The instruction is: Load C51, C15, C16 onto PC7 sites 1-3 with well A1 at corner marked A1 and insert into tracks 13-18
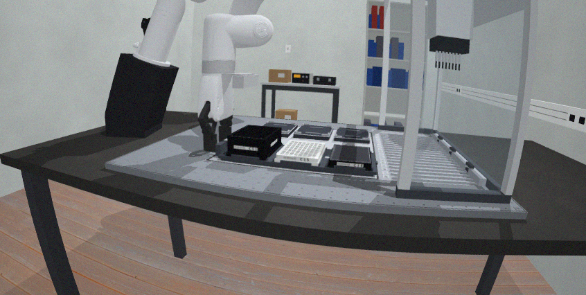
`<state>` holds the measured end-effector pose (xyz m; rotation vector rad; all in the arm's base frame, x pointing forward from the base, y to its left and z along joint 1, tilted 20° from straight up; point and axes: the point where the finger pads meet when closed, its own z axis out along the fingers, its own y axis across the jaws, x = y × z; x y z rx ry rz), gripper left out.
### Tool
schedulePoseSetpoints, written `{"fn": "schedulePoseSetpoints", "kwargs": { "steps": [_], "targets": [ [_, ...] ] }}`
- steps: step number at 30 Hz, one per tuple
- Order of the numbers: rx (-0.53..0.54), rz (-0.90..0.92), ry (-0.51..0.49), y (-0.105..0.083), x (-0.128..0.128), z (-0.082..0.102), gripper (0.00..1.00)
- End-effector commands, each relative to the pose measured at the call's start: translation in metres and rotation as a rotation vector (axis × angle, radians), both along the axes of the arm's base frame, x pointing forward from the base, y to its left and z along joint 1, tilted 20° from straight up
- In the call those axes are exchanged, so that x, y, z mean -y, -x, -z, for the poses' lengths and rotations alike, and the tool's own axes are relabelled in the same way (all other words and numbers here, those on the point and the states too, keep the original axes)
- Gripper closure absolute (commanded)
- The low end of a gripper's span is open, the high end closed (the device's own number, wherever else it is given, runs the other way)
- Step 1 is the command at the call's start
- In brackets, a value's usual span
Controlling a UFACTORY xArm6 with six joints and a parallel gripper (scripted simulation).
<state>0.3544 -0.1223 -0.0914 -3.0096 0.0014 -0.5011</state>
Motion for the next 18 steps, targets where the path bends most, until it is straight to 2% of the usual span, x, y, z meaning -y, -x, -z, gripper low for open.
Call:
{"fn": "schedulePoseSetpoints", "kwargs": {
  "steps": [1,18],
  "targets": [
    [0.002,0.0,0.001,-0.004,0.0,-0.002,0.18],
    [0.002,0.0,0.001,-0.018,0.001,-0.007,0.18]
  ]
}}
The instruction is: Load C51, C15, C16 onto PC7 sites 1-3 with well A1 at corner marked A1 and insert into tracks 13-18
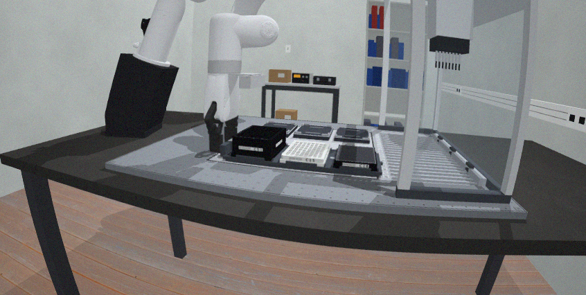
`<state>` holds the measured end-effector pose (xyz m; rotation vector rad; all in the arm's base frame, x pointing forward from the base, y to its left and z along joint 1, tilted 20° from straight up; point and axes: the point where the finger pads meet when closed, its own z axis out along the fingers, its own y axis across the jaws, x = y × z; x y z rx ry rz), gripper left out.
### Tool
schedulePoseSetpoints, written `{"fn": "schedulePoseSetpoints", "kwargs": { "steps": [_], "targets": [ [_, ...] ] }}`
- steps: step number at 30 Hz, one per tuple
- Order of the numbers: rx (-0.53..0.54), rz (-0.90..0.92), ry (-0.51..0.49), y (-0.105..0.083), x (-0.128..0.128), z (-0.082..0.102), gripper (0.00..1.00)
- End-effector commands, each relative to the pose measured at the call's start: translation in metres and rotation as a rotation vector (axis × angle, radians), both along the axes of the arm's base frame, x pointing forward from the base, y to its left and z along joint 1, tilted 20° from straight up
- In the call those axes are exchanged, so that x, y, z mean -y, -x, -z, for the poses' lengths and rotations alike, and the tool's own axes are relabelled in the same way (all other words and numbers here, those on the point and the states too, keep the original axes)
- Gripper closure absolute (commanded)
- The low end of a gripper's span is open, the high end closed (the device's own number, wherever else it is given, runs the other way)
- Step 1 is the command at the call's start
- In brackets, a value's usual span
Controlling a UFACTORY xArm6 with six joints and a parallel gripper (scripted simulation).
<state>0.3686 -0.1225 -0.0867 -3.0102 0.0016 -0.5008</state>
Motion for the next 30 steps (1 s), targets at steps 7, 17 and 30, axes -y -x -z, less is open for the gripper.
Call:
{"fn": "schedulePoseSetpoints", "kwargs": {
  "steps": [7,17,30],
  "targets": [
    [0.002,0.0,0.0,-0.011,0.001,-0.004,0.18],
    [0.002,0.0,0.0,-0.019,0.001,-0.007,0.18],
    [0.002,0.0,0.0,-0.029,0.001,-0.011,0.18]
  ]
}}
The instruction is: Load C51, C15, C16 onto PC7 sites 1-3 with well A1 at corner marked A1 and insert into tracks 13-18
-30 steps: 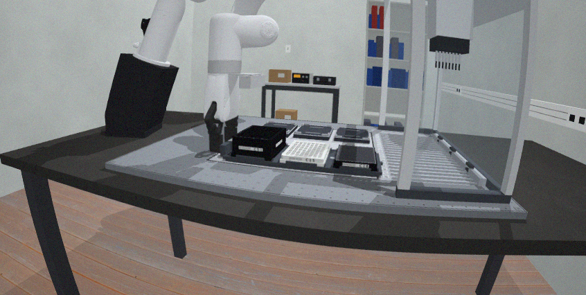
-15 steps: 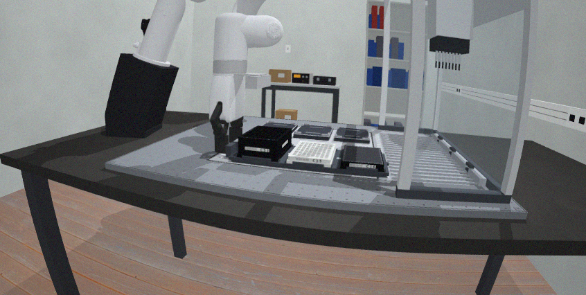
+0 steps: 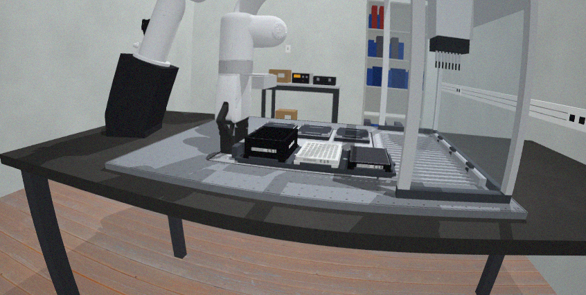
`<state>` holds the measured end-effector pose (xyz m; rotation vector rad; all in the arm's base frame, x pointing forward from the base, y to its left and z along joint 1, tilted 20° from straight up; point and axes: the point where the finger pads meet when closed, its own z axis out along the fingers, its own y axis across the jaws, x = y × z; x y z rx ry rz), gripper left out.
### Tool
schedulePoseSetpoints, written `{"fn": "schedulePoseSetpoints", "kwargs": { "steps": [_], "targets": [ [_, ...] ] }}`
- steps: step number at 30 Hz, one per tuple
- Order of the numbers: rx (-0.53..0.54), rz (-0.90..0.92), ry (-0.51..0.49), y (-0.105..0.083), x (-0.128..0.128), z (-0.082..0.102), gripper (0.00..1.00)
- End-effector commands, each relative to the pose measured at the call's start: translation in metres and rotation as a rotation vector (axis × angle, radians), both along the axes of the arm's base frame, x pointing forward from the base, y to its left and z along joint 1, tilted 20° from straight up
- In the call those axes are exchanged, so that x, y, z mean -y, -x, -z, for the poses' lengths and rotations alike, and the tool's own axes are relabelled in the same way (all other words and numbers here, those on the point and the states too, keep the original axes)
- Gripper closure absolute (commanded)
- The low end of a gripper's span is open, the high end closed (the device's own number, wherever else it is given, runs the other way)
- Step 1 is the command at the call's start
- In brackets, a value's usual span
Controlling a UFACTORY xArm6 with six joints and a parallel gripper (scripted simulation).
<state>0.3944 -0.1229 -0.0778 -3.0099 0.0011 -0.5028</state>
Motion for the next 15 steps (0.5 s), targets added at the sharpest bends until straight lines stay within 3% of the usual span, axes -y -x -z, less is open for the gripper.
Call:
{"fn": "schedulePoseSetpoints", "kwargs": {
  "steps": [1,15],
  "targets": [
    [0.001,0.0,0.0,-0.004,0.001,-0.002,0.18],
    [0.001,0.0,0.0,-0.016,0.001,-0.006,0.18]
  ]
}}
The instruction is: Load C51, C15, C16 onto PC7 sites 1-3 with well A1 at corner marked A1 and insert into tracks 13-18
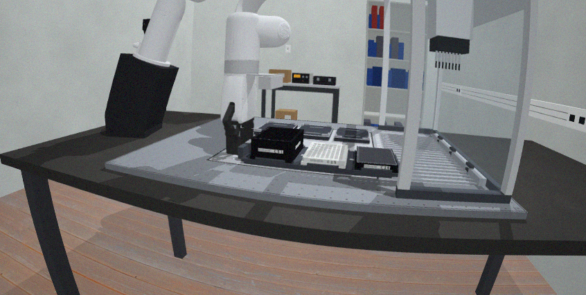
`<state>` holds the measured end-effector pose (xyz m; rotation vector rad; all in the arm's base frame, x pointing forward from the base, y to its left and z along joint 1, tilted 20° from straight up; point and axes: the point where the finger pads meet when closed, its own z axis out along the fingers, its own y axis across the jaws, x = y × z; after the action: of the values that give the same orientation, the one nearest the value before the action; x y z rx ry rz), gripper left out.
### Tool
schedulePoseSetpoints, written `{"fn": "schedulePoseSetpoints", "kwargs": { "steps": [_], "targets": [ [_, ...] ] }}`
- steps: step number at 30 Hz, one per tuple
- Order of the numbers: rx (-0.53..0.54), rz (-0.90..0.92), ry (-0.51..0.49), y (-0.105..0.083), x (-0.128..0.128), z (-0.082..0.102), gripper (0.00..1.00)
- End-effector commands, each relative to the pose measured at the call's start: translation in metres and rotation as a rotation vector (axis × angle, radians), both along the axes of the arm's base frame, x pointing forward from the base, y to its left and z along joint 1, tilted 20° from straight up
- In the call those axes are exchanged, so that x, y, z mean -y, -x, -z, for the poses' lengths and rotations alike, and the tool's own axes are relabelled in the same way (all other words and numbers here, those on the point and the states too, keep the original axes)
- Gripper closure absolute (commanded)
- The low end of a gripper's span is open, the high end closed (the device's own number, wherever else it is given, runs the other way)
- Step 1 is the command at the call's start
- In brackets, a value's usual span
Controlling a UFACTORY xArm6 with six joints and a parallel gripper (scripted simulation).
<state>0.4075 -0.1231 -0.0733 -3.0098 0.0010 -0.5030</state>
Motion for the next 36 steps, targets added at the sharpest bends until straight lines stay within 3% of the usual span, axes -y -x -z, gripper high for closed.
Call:
{"fn": "schedulePoseSetpoints", "kwargs": {
  "steps": [1,36],
  "targets": [
    [0.001,0.0,0.0,-0.003,0.001,-0.002,0.18],
    [0.001,0.0,0.0,-0.033,0.001,-0.012,0.18]
  ]
}}
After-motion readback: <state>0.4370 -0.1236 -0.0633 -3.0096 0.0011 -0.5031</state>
